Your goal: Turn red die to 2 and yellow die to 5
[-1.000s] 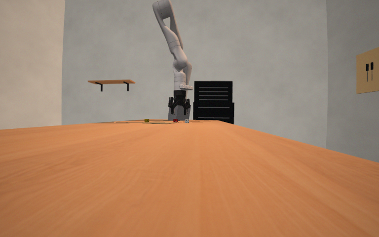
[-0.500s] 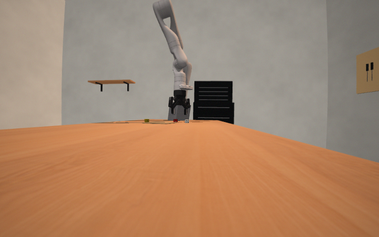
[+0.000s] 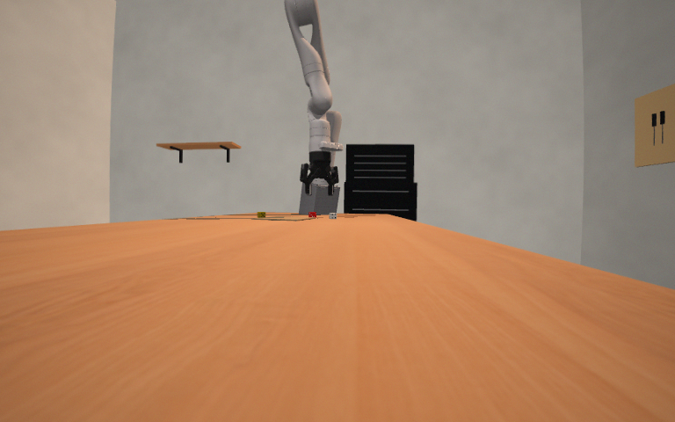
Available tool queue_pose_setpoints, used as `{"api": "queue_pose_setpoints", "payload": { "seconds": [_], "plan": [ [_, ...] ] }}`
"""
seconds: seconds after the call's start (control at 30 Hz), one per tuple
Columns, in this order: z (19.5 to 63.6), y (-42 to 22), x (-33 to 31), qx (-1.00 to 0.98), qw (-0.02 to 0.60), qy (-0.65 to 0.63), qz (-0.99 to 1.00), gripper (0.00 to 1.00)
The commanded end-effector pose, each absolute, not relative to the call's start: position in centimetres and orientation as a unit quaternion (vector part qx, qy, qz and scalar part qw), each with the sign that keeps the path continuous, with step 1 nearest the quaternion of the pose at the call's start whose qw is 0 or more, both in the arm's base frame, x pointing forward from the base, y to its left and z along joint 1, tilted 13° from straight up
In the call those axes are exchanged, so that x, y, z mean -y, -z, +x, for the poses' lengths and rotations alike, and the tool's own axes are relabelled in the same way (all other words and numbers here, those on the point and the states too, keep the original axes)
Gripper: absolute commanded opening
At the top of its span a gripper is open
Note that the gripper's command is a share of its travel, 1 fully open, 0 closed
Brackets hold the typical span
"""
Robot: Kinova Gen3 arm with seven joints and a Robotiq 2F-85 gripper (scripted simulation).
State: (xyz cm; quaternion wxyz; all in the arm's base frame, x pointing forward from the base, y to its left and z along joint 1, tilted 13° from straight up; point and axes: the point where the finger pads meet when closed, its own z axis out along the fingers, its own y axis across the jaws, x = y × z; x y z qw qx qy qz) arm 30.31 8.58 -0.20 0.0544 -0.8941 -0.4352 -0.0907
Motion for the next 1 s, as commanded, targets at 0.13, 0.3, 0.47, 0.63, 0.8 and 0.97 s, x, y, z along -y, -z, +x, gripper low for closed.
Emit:
{"api": "queue_pose_setpoints", "payload": {
  "seconds": [0.13,0.3,0.47,0.63,0.8,0.97],
  "plan": [
    [30.8,-3.3,-8.2,0.441,0.043,0.104,-0.891,1.00],
    [30.5,-5.1,-7.8,0.441,0.043,0.104,-0.891,1.00],
    [30.4,-6.0,-7.7,0.441,0.043,0.104,-0.891,1.00],
    [30.2,-7.0,-7.5,0.441,0.043,0.104,-0.891,1.00],
    [30.2,-7.5,-7.4,0.441,0.043,0.104,-0.891,1.00],
    [30.2,-7.5,-7.4,0.441,0.043,0.104,-0.891,1.00]
  ]
}}
